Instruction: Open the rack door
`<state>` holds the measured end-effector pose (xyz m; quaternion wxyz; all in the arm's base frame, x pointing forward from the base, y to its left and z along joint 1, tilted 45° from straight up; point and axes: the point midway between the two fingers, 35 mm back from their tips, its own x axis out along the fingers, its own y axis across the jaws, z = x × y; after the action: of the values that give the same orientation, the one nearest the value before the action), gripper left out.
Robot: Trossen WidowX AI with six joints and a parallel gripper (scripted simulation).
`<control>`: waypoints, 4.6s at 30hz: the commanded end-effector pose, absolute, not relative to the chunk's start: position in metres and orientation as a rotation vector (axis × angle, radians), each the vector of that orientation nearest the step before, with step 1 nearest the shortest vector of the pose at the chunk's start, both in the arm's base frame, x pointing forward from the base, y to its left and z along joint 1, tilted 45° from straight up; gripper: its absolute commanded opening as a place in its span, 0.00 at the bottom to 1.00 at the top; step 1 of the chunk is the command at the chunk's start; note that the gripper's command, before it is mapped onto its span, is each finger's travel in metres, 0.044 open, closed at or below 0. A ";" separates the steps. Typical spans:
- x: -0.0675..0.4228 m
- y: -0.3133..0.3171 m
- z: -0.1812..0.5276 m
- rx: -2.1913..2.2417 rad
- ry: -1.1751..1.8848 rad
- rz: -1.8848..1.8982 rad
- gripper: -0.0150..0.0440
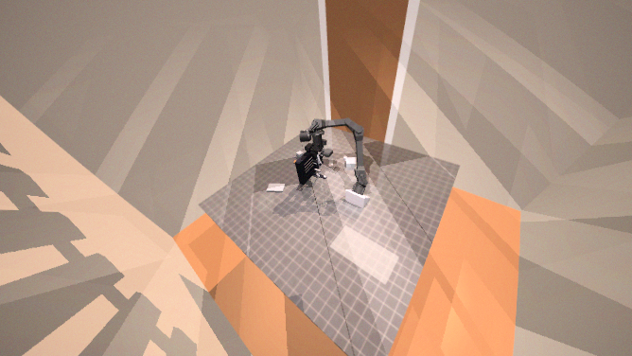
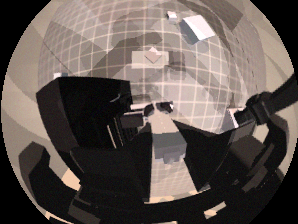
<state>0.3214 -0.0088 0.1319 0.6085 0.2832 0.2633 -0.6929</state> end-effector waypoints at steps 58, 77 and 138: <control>0.322 -0.009 0.132 -0.081 1.256 -1.101 0.74; 0.322 -0.009 0.132 -0.785 1.678 -0.427 0.74; 0.322 -0.009 0.132 -1.746 1.835 0.902 0.47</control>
<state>0.3215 -0.0093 0.1316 -0.2249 0.6323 -0.6658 -0.3261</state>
